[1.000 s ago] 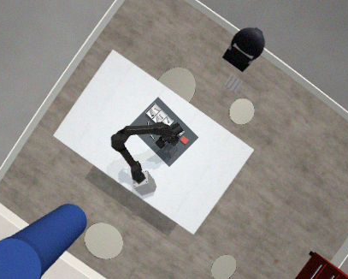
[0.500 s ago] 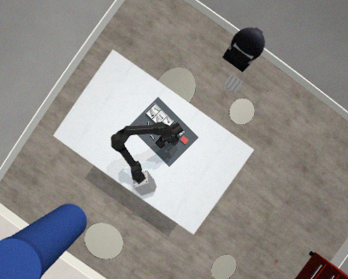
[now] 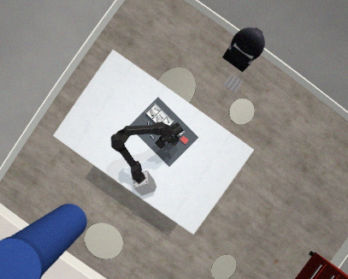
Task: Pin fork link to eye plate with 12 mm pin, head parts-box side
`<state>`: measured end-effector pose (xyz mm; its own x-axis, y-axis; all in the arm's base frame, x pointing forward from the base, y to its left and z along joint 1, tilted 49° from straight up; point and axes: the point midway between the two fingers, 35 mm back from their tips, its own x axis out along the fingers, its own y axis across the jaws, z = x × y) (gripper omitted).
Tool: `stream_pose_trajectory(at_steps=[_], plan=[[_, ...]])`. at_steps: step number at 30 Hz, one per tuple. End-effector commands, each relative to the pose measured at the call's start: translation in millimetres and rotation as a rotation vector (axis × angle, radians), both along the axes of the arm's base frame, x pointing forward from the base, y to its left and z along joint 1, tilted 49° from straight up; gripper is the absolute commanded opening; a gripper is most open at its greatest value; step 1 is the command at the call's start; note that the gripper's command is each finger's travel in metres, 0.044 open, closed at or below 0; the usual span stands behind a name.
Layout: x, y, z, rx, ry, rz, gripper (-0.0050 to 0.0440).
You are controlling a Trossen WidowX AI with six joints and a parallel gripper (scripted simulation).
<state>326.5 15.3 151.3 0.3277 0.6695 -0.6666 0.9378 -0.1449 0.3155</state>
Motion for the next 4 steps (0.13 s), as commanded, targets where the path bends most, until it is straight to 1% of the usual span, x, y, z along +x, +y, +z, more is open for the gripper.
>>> stream_pose_trajectory(at_steps=[1, 4], plan=[[-0.1, 0.5, 0.9, 0.003, -0.002, 0.002, 0.0440], [-0.1, 0.5, 0.9, 0.003, -0.002, 0.002, 0.0440]])
